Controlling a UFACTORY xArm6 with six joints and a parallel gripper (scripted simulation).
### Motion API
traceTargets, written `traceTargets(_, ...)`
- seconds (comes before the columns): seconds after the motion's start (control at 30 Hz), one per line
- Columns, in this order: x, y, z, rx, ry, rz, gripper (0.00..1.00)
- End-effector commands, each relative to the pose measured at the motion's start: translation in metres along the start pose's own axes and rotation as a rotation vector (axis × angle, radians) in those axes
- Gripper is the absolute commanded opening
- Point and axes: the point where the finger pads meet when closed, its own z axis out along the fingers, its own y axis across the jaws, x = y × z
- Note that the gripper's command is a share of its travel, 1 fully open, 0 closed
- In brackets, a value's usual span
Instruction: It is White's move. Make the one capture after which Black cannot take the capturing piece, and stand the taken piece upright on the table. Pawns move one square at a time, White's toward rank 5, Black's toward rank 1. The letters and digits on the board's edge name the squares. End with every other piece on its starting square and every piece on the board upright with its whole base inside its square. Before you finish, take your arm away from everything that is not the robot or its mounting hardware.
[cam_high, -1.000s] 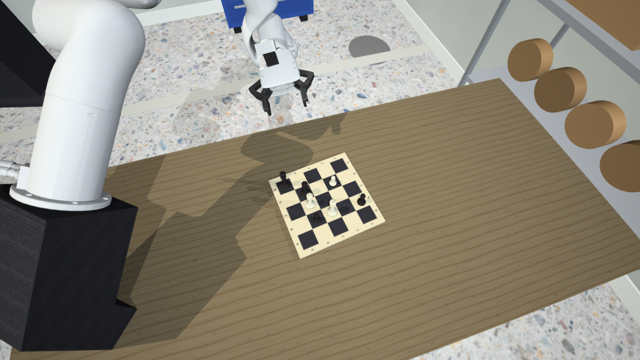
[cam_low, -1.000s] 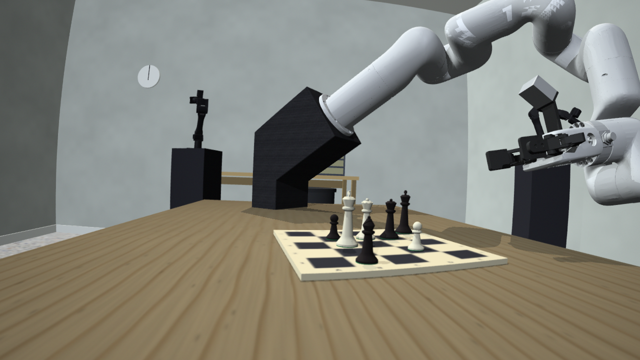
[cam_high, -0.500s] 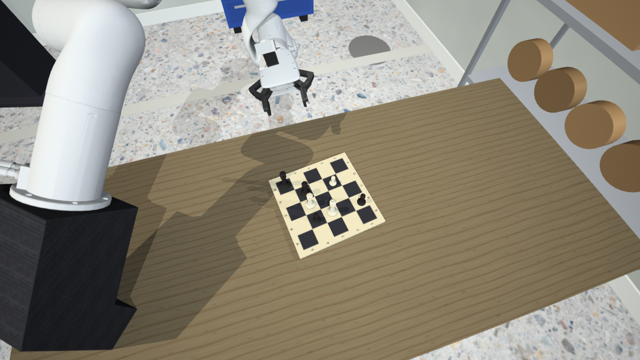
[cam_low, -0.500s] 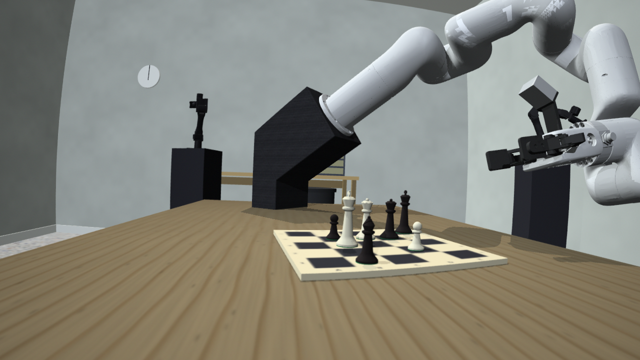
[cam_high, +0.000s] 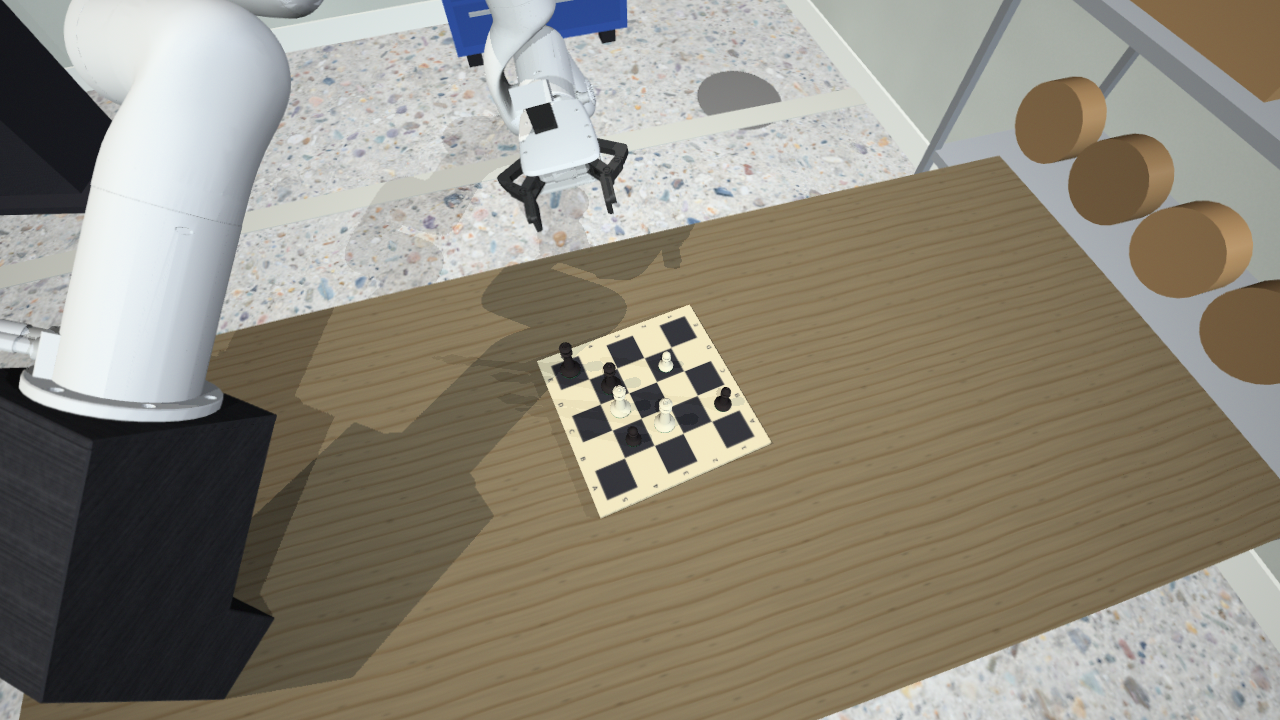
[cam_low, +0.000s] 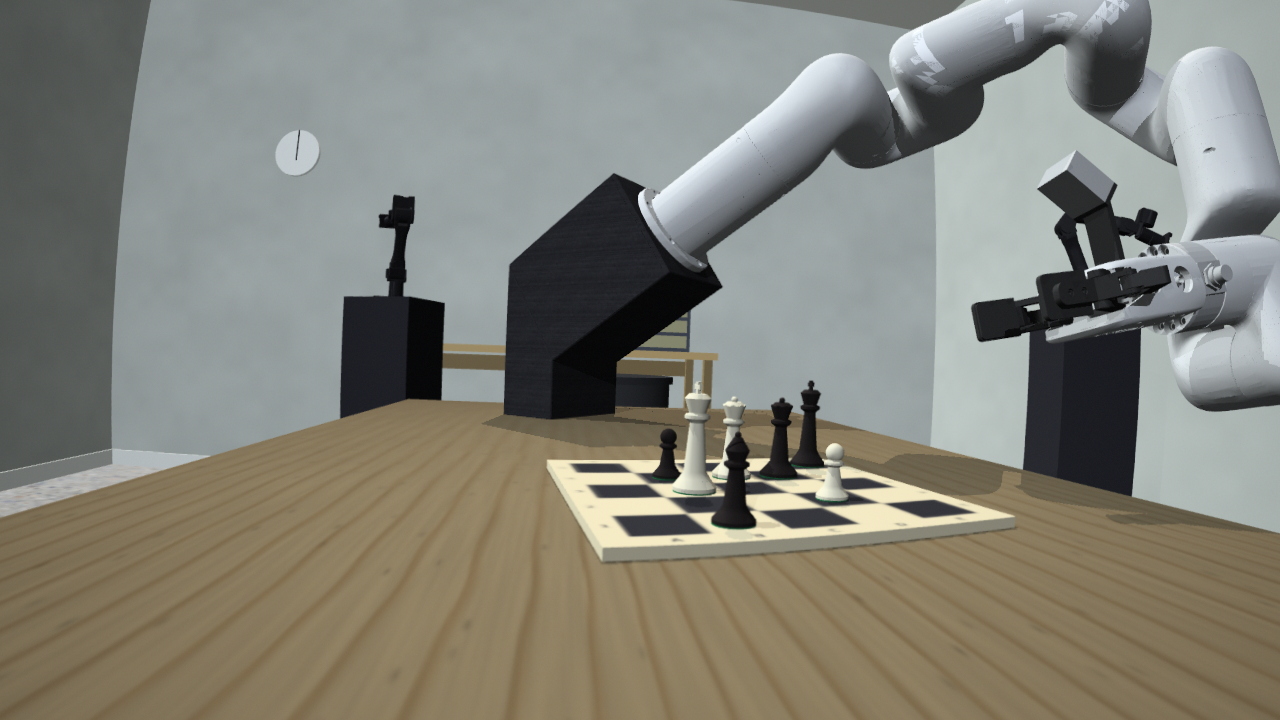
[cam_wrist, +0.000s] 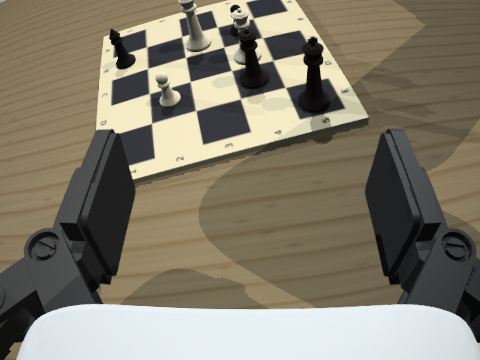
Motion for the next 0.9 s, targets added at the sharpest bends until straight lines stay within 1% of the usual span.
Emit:
traceTargets(0.0, 0.0, 0.0, -0.001, 0.0, -0.001, 0.002, 1.0)
traceTargets(0.3, 0.006, -0.001, -0.002, -0.003, -0.001, -0.002, 1.0)
traceTargets(0.43, 0.024, -0.004, -0.005, -0.003, -0.001, -0.002, 1.0)
traceTargets(0.7, 0.073, -0.012, -0.014, -0.003, -0.001, -0.002, 1.0)
traceTargets(0.8, 0.083, -0.014, -0.016, -0.003, -0.001, -0.002, 1.0)
traceTargets(0.87, 0.083, -0.014, -0.016, -0.003, -0.001, -0.002, 1.0)
